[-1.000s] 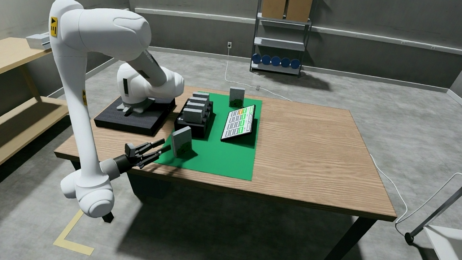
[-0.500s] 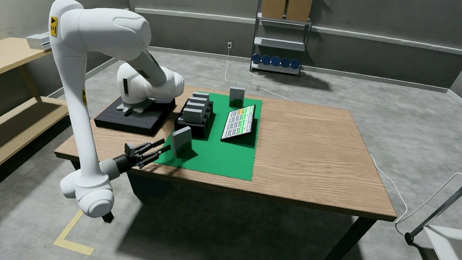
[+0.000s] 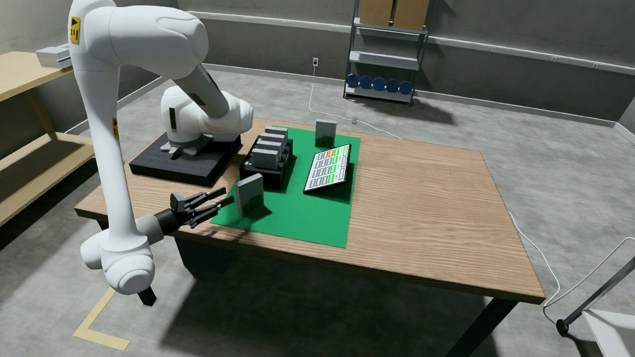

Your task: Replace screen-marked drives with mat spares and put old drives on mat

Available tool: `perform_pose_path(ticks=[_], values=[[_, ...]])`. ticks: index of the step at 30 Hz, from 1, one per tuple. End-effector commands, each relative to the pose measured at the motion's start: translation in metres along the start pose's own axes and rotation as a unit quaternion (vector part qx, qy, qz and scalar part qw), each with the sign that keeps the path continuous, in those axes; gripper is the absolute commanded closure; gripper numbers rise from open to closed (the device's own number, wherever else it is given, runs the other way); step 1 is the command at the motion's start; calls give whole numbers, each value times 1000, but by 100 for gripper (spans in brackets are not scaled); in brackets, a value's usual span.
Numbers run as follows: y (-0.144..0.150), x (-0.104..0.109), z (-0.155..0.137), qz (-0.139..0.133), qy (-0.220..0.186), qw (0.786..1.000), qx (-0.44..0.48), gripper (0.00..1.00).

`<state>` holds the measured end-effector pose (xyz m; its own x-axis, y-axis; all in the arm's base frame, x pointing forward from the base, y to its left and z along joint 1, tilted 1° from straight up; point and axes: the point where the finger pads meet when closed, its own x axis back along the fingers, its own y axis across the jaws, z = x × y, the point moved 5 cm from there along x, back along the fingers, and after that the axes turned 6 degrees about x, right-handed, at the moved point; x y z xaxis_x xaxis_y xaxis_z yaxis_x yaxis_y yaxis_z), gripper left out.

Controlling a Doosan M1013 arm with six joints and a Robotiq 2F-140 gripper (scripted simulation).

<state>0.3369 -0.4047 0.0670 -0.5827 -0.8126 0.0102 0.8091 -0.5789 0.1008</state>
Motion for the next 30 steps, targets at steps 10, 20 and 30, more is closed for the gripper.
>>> perform_pose_path(ticks=[10, 20, 30], values=[[3, 0, 26, 0, 0, 1000, 1, 60], [6, 0, 56, 0, 0, 1000, 1, 60], [9, 0, 80, 0, 0, 1000, 1, 60]])
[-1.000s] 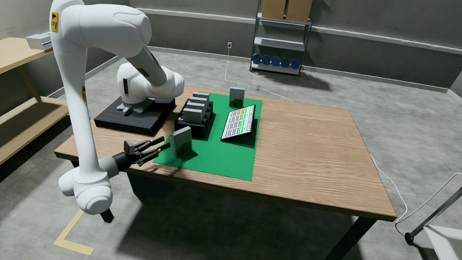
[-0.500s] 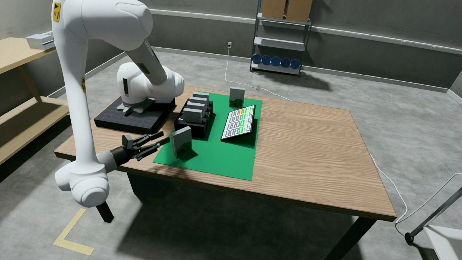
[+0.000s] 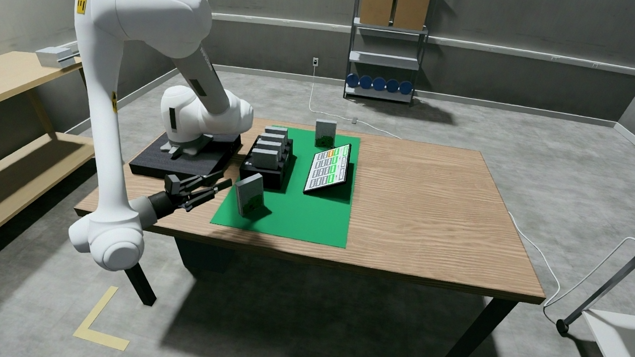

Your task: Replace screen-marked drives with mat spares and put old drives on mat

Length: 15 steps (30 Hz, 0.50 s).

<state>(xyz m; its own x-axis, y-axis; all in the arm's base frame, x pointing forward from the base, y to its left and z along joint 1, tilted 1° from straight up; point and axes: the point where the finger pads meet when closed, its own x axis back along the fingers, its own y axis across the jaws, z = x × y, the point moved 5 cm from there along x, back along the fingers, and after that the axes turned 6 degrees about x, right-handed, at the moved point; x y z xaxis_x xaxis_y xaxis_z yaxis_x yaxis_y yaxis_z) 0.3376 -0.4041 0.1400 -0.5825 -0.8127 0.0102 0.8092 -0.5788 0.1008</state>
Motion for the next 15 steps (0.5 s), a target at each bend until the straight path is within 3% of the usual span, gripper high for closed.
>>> perform_pose_path(ticks=[1, 15], values=[[1, 0, 10, 0, 0, 1000, 1, 60], [3, 0, 32, 0, 0, 1000, 1, 60]])
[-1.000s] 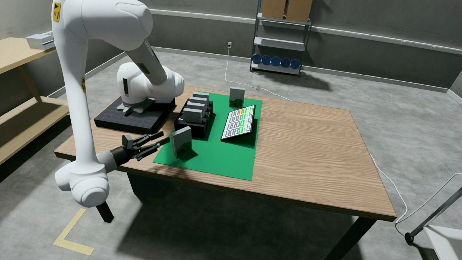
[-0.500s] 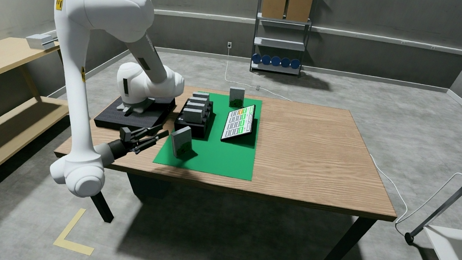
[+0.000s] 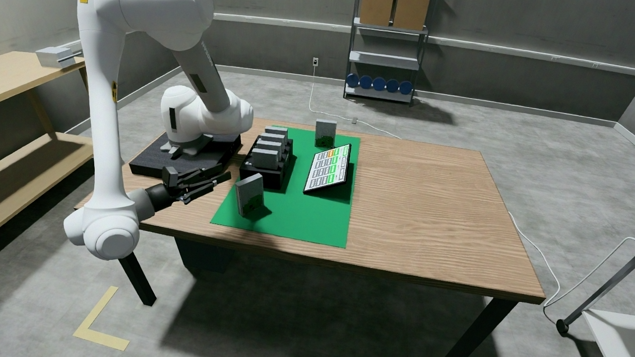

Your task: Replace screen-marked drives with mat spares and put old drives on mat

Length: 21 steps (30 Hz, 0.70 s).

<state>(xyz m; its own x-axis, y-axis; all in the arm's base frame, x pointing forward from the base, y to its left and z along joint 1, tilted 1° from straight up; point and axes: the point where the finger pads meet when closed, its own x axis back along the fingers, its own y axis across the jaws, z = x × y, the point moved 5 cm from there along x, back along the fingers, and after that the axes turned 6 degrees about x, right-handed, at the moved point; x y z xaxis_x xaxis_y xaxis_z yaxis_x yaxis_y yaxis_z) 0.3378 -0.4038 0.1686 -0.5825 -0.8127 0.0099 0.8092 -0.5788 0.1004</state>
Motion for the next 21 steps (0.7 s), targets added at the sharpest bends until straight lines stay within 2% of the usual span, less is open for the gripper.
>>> perform_pose_path(ticks=[1, 17, 21], values=[[1, 0, 4, 0, 0, 1000, 1, 60], [1, 0, 8, 0, -1, 1000, 1, 60], [1, 0, 10, 2, -15, 1000, 0, 60]])
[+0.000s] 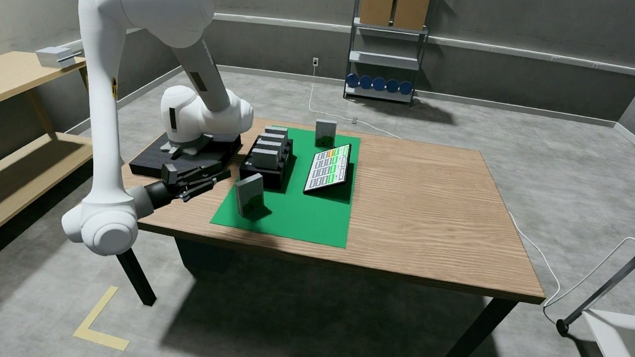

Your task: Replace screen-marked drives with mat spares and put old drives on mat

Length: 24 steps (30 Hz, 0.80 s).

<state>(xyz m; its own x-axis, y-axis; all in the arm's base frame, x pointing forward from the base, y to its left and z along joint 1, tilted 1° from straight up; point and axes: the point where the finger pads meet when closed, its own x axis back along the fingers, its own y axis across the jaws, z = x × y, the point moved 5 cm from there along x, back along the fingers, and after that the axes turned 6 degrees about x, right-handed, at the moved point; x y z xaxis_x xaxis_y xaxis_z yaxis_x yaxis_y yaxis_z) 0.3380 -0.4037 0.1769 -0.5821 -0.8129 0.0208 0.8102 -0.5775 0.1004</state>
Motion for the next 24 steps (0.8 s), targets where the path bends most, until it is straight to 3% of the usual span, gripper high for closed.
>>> perform_pose_path(ticks=[1, 16, 24], values=[[0, 0, 2, 2, -17, 1000, 0, 60], [2, -3, 17, 18, -167, 986, 0, 60], [2, -3, 19, 19, -189, 982, 1, 60]])
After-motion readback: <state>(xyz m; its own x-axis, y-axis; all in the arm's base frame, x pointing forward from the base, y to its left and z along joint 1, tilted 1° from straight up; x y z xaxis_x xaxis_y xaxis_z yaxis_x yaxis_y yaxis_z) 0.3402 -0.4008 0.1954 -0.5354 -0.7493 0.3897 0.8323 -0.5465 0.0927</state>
